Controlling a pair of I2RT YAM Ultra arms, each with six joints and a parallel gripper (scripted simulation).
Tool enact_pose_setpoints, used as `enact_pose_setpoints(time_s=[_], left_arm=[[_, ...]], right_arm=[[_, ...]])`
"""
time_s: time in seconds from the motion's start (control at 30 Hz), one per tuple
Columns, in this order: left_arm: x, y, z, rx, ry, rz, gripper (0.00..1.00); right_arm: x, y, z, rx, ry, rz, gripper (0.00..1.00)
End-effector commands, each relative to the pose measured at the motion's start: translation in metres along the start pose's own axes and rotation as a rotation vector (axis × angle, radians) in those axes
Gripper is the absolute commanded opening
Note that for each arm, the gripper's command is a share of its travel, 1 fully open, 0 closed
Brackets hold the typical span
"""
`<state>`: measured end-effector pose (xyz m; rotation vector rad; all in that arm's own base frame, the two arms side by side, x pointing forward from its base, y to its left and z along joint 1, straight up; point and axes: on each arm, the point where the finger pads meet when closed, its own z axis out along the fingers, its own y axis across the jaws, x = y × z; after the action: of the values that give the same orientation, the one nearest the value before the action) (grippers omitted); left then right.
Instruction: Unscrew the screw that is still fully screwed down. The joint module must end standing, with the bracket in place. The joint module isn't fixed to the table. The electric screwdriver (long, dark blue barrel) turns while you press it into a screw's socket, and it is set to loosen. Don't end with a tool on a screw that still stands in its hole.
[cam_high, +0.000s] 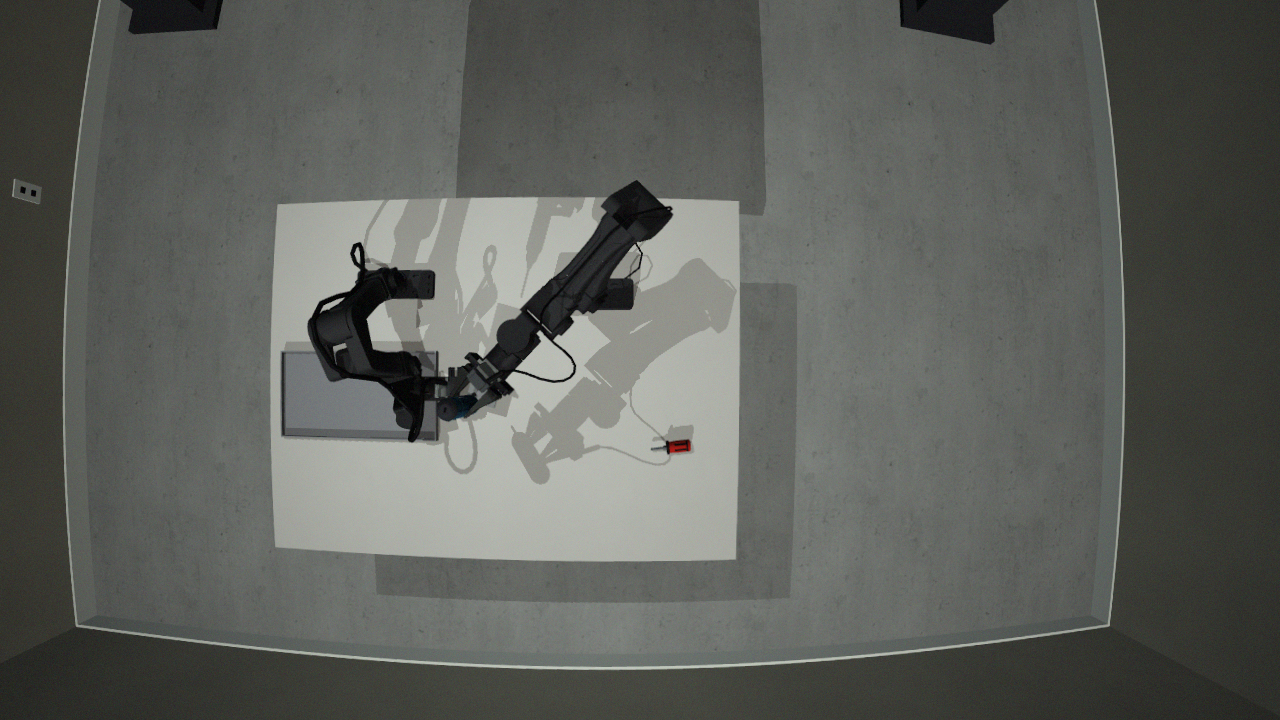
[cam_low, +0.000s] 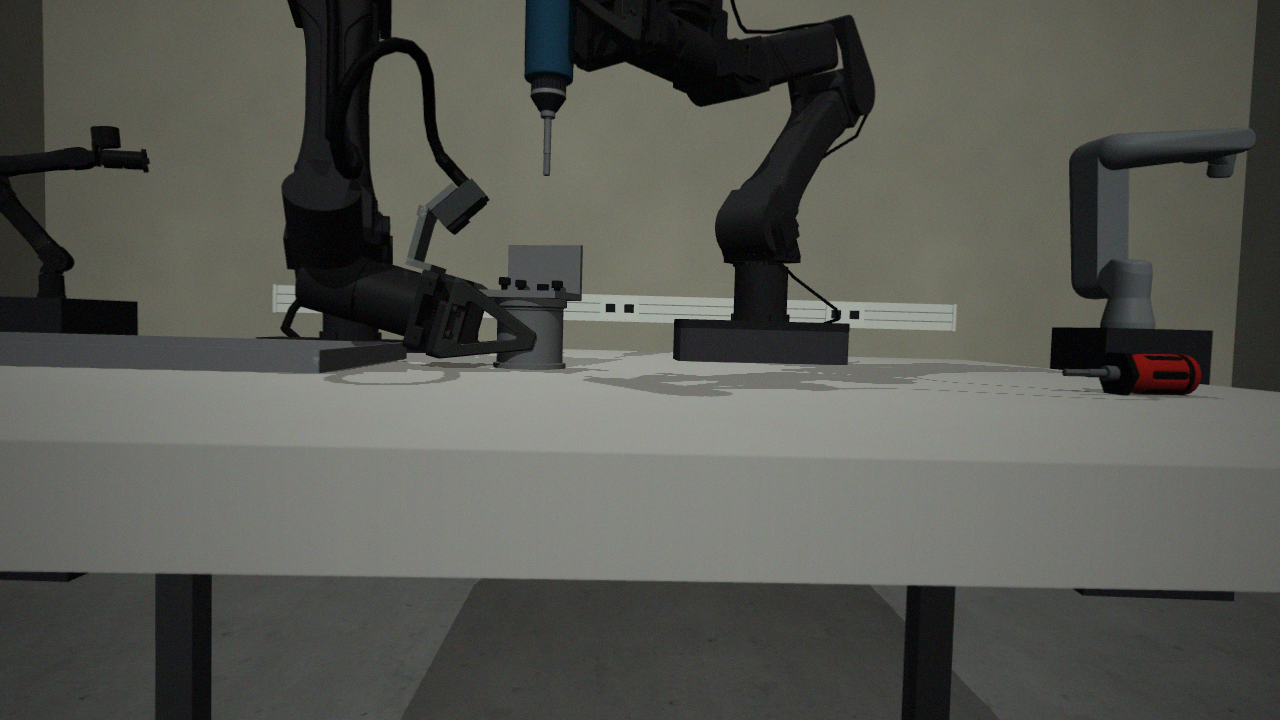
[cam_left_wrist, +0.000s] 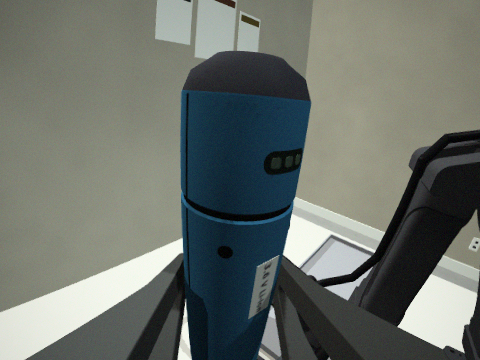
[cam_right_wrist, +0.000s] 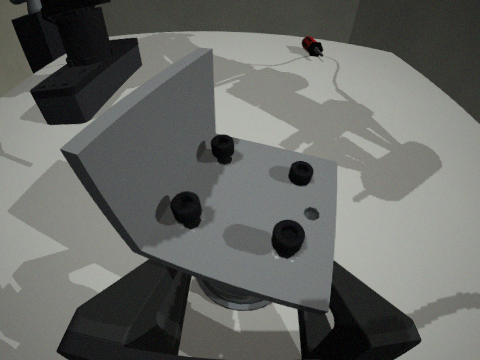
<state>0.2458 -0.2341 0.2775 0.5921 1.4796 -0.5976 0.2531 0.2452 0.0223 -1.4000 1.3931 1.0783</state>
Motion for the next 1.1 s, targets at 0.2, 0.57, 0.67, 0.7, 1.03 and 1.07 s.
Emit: enact_pose_setpoints(time_s=[0.2,0.57,0.67,0.7,1.03,1.07], left_arm=[[-0.013,-0.004,0.002,0.005,-0.076,-0.013,0.42],[-0.026,-0.004,-0.003,0.005,-0.135,-0.014,0.42],[-0.023,-0.004,-0.001,0.005,-0.127,-0.016,0.42],[-0.013,-0.004,0.0,0.004,-0.107,-0.017,0.42],[0.006,-0.004,0.002,0.004,-0.077,-0.016,0.42],[-0.005,-0.004,0.001,0.004,-0.105,-0.017,0.42]], right_arm=[[-0.003,0.001,0.001,-0.006,-0.007,-0.01,0.59],[-0.003,0.001,0.001,-0.006,-0.007,-0.01,0.59],[-0.003,0.001,0.001,-0.006,-0.007,-0.01,0.59],[-0.003,0.001,0.001,-0.006,-0.007,-0.01,0.59],[-0.003,0.001,0.001,-0.006,-0.007,-0.01,0.59],[-0.003,0.001,0.001,-0.006,-0.007,-0.01,0.59]])
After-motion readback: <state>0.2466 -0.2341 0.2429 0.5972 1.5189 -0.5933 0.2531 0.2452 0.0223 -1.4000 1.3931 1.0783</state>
